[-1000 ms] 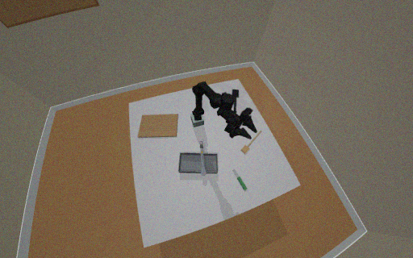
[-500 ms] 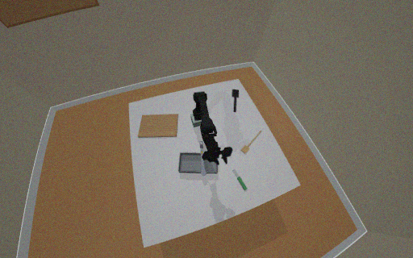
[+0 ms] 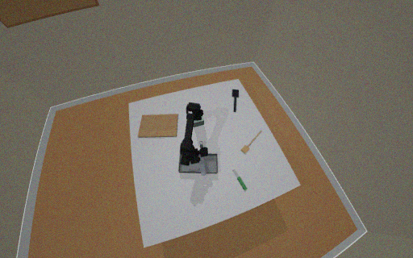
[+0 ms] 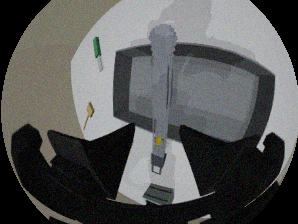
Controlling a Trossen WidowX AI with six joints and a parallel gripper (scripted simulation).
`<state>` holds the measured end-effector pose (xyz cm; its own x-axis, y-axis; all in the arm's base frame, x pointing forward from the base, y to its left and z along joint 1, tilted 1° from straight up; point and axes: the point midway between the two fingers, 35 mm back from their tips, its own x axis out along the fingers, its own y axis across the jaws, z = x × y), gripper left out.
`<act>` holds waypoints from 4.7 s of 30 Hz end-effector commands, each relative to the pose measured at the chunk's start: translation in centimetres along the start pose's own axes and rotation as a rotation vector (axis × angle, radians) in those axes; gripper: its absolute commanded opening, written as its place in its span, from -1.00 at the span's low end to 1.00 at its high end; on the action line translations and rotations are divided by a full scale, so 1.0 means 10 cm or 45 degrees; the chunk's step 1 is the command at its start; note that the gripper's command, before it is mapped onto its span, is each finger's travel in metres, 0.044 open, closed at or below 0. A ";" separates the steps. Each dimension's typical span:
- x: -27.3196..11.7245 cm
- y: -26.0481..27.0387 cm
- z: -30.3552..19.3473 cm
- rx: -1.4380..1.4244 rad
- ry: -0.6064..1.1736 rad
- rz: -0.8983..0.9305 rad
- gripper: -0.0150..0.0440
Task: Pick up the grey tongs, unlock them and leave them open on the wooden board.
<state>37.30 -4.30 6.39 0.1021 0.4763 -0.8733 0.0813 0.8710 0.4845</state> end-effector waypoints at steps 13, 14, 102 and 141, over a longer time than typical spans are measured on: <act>-0.02 -0.11 -0.06 -0.041 0.043 0.036 0.39; -0.02 -0.11 -0.06 -0.041 0.043 0.036 0.39; 0.06 0.27 -0.06 -0.042 0.043 0.041 -1.00; 0.04 0.18 -0.08 -0.130 0.051 -0.608 -1.00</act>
<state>36.60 -1.29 6.68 0.0331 0.0254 -0.9991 0.0360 0.9990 0.0266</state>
